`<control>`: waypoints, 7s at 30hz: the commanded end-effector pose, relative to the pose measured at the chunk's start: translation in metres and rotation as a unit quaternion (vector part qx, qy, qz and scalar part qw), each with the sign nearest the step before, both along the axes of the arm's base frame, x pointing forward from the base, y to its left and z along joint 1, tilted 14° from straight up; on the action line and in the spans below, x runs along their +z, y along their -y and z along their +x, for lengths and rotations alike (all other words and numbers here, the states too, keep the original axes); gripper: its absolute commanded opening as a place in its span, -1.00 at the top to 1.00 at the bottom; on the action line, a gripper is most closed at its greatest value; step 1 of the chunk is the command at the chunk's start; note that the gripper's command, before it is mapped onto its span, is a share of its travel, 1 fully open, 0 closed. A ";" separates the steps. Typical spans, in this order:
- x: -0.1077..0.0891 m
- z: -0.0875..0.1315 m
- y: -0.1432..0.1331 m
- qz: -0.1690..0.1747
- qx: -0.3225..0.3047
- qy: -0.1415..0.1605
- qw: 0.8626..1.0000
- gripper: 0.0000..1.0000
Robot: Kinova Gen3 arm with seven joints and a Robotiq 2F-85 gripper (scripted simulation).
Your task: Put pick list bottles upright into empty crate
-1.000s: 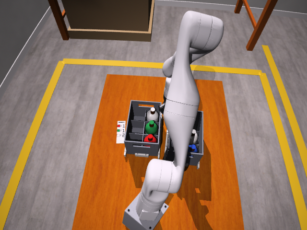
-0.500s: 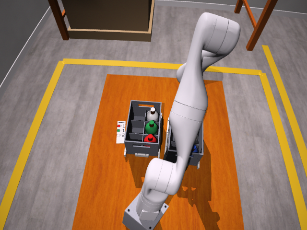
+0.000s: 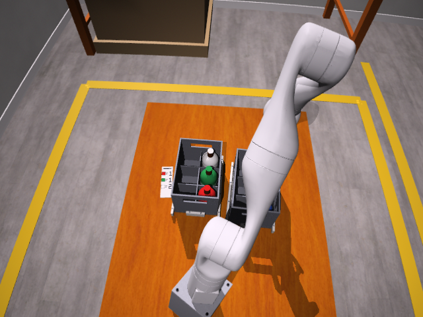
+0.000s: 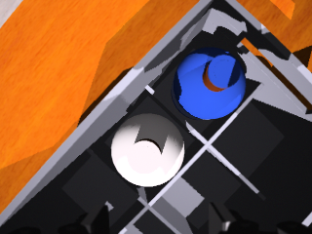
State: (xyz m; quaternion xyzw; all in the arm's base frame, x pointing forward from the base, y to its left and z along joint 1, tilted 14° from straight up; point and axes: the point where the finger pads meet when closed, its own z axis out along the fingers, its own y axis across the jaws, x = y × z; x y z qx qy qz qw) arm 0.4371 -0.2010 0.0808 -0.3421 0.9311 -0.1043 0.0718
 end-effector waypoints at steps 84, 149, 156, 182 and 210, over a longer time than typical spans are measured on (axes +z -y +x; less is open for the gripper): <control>-0.075 0.000 0.042 0.002 0.001 0.001 1.000 -0.34; -0.078 0.000 0.042 0.002 0.001 0.001 1.000 0.25; -0.078 0.000 0.042 0.002 0.001 0.001 1.000 0.29; -0.076 0.000 0.042 0.002 0.001 0.001 1.000 0.33; -0.038 -0.008 0.037 0.002 0.001 0.001 1.000 0.80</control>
